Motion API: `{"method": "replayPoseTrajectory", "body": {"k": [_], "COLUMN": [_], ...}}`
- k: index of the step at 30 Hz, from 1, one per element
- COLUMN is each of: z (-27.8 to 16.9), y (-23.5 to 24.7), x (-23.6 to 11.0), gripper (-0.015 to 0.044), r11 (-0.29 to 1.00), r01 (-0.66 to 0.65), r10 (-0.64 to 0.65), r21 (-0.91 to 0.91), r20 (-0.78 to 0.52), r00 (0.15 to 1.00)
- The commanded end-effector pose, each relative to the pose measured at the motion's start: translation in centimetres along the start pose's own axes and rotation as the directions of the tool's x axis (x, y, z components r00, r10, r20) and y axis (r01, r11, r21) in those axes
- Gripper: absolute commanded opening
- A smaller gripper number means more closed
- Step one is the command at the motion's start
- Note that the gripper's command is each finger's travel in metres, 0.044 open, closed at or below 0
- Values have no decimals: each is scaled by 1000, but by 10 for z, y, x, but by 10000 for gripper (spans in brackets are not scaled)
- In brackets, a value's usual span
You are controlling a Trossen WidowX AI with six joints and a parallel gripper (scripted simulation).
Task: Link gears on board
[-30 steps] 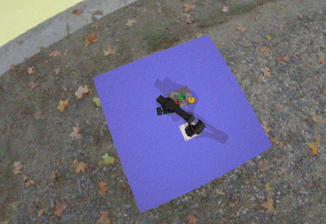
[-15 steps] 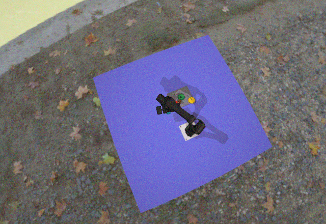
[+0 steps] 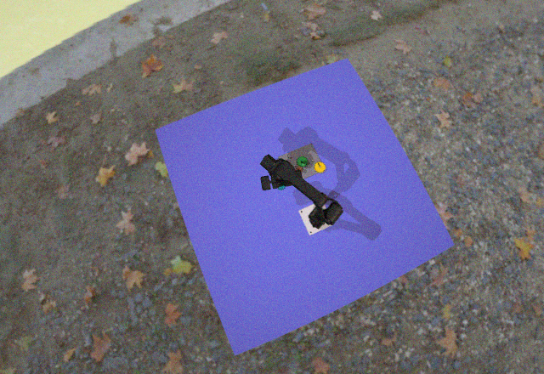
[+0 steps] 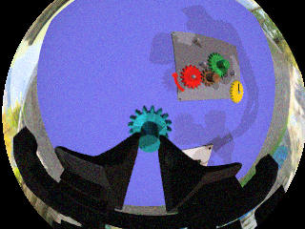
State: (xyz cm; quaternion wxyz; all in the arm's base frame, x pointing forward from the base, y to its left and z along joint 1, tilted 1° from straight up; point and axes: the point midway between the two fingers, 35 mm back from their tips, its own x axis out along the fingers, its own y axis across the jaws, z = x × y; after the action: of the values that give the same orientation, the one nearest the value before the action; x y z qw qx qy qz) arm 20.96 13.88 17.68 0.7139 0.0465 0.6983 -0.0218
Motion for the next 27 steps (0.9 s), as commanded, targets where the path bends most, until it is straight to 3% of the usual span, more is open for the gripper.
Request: {"method": "replayPoseTrajectory", "body": {"k": [1, 14, 27], "z": [0, -5, 14], "y": [-1, -4, -16], "x": [-10, -33, -25], "gripper": [0, 0, 0], "r11": [1000, 1000, 1000], "r01": [-3, -2, 6], "r10": [3, 2, -7], "r21": [0, 2, 25], "r20": [4, 3, 11], "r00": [1000, 1000, 1000]}}
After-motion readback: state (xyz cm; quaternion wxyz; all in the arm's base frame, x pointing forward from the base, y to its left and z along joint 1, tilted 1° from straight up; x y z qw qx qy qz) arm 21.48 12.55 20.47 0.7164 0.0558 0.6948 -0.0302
